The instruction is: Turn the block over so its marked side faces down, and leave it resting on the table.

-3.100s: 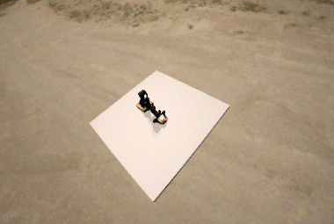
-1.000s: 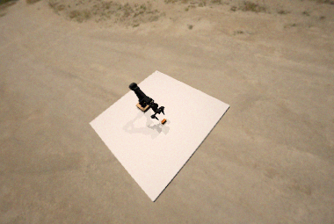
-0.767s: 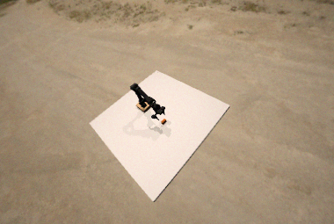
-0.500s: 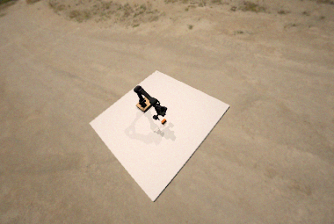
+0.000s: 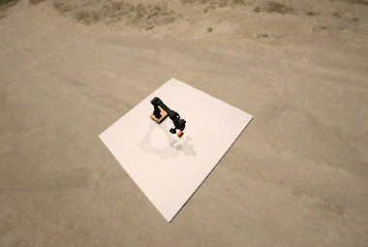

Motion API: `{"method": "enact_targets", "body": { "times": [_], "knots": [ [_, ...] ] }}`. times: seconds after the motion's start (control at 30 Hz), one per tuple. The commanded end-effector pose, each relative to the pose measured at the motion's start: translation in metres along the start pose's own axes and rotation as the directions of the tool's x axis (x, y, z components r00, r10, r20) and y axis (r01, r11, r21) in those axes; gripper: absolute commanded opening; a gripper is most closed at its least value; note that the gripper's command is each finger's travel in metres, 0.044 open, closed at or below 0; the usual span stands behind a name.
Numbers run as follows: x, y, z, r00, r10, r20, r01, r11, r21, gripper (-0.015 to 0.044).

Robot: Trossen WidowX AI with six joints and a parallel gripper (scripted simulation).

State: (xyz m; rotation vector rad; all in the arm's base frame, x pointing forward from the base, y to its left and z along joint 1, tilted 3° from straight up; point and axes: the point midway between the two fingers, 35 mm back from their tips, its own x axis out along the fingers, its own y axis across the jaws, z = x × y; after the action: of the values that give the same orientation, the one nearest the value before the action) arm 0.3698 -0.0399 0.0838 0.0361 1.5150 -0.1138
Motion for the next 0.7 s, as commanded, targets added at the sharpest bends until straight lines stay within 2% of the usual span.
{"method": "enact_targets", "body": {
  "times": [0.0, 0.67],
  "knots": [
    [0.014, 0.0, -0.004, 1.0, -0.003, -0.026, 0.003, 1.0, -0.001, 0.044],
    [0.043, 0.001, -0.005, 1.0, -0.003, -0.026, 0.003, 1.0, -0.001, 0.044]
  ]
}}
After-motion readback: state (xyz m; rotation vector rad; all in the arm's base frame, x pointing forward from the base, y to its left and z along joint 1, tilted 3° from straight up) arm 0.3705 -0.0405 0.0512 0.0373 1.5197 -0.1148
